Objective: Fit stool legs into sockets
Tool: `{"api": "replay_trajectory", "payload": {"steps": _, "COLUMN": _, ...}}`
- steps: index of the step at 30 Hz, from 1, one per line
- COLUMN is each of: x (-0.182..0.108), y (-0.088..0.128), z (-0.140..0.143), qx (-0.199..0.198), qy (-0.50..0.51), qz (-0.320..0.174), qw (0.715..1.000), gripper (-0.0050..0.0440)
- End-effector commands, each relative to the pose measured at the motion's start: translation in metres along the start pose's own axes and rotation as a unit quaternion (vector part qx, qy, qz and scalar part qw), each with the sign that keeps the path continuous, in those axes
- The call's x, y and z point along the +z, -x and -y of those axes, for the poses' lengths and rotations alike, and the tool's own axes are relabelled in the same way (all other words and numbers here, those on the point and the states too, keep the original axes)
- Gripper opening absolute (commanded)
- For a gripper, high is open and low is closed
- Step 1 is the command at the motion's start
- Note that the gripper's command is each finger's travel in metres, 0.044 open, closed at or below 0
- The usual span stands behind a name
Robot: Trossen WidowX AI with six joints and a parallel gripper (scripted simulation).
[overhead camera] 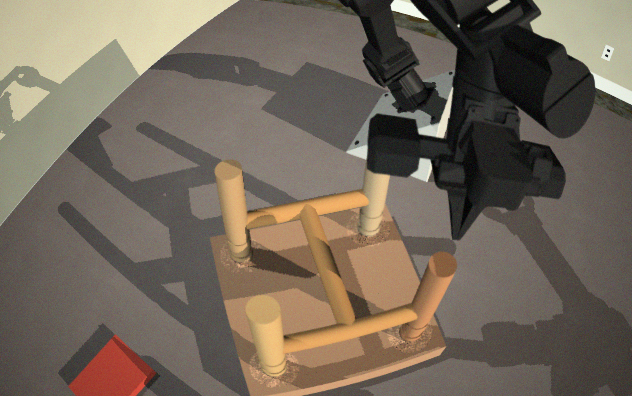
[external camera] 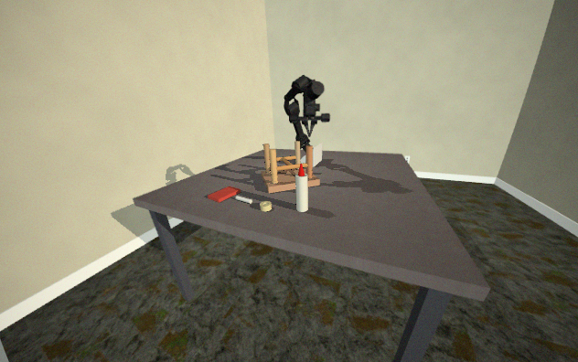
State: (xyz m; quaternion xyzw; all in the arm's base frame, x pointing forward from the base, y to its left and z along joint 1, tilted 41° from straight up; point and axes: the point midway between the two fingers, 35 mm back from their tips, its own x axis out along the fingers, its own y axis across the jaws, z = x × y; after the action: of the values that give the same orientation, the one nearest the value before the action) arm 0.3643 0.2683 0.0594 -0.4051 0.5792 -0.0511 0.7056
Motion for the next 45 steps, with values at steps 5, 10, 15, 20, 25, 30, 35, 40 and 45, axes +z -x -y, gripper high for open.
{"api": "replay_trajectory", "payload": {"steps": 5, "x": -0.003, "y": -0.013, "z": 0.002, "qx": 0.001, "qy": -0.006, "qz": -0.005, "qw": 1.0, "gripper": 0.0}}
{"api": "replay_trajectory", "payload": {"steps": 10, "x": -0.008, "y": -0.027, "z": 0.002, "qx": 0.001, "qy": -0.006, "qz": -0.005, "qw": 1.0, "gripper": 0.0}}
{"api": "replay_trajectory", "payload": {"steps": 15, "x": -0.008, "y": -0.028, "z": 0.002, "qx": 0.001, "qy": -0.006, "qz": -0.005, "qw": 1.0, "gripper": 0.0}}
{"api": "replay_trajectory", "payload": {"steps": 20, "x": -0.009, "y": -0.036, "z": 0.002, "qx": 0.001, "qy": -0.006, "qz": -0.005, "qw": 1.0, "gripper": 0.0}}
{"api": "replay_trajectory", "payload": {"steps": 25, "x": -0.01, "y": -0.042, "z": 0.002, "qx": 0.001, "qy": -0.006, "qz": -0.005, "qw": 1.0, "gripper": 0.0}}
{"api": "replay_trajectory", "payload": {"steps": 30, "x": -0.01, "y": -0.044, "z": 0.002, "qx": 0.001, "qy": -0.006, "qz": -0.005, "qw": 1.0, "gripper": 0.0}}
{"api": "replay_trajectory", "payload": {"steps": 35, "x": -0.011, "y": -0.047, "z": 0.002, "qx": 0.001, "qy": -0.006, "qz": -0.005, "qw": 1.0, "gripper": 0.0}}
{"api": "replay_trajectory", "payload": {"steps": 40, "x": -0.012, "y": -0.051, "z": 0.002, "qx": 0.001, "qy": -0.006, "qz": -0.005, "qw": 1.0, "gripper": 0.0}}
{"api": "replay_trajectory", "payload": {"steps": 45, "x": -0.014, "y": -0.056, "z": 0.002, "qx": 0.001, "qy": -0.006, "qz": -0.005, "qw": 1.0, "gripper": 0.0}}
